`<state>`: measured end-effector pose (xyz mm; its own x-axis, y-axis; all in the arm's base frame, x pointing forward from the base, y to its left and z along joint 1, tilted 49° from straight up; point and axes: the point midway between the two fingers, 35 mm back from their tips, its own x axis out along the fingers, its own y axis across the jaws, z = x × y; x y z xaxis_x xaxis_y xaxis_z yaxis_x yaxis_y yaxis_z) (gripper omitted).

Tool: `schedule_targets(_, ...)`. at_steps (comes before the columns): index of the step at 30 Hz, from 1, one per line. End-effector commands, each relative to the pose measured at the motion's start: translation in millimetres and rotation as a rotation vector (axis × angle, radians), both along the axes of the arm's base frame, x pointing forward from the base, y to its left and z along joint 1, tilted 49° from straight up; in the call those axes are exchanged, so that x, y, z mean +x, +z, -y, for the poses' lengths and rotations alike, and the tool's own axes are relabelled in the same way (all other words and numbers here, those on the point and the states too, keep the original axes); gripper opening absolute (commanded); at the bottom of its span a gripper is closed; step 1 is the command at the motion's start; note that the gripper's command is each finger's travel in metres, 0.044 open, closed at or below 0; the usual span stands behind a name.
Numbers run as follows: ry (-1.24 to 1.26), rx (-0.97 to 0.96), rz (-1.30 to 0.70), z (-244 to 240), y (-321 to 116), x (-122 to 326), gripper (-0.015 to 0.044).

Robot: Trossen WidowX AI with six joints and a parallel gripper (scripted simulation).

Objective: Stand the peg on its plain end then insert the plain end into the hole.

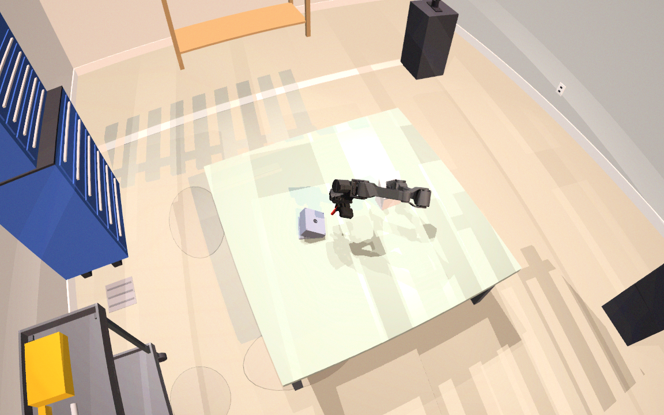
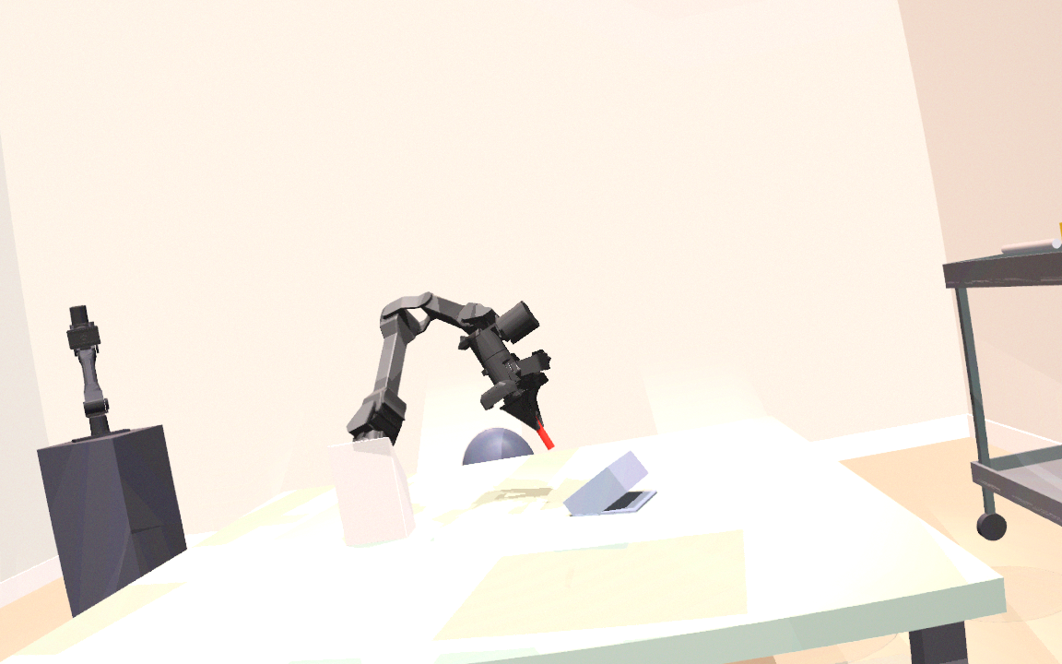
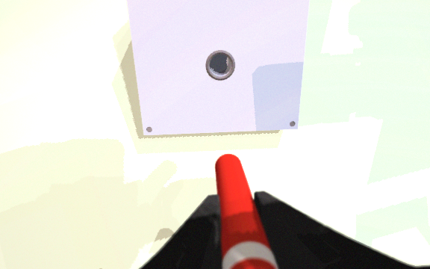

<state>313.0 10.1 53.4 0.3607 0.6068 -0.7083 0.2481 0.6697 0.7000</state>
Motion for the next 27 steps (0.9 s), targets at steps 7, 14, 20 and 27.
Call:
schedule_targets(7,-0.062,-0.007,0.030,10.3,-0.7,16.9,0.0000)
schedule_targets(14,-0.067,-0.008,0.033,7.3,-6.4,23.1,0.0000)
schedule_targets(20,-0.072,-0.009,0.037,3.4,-13.0,29.9,0.0000)
schedule_targets(27,-0.079,-0.009,0.041,-1.7,-20.6,37.5,0.0000)
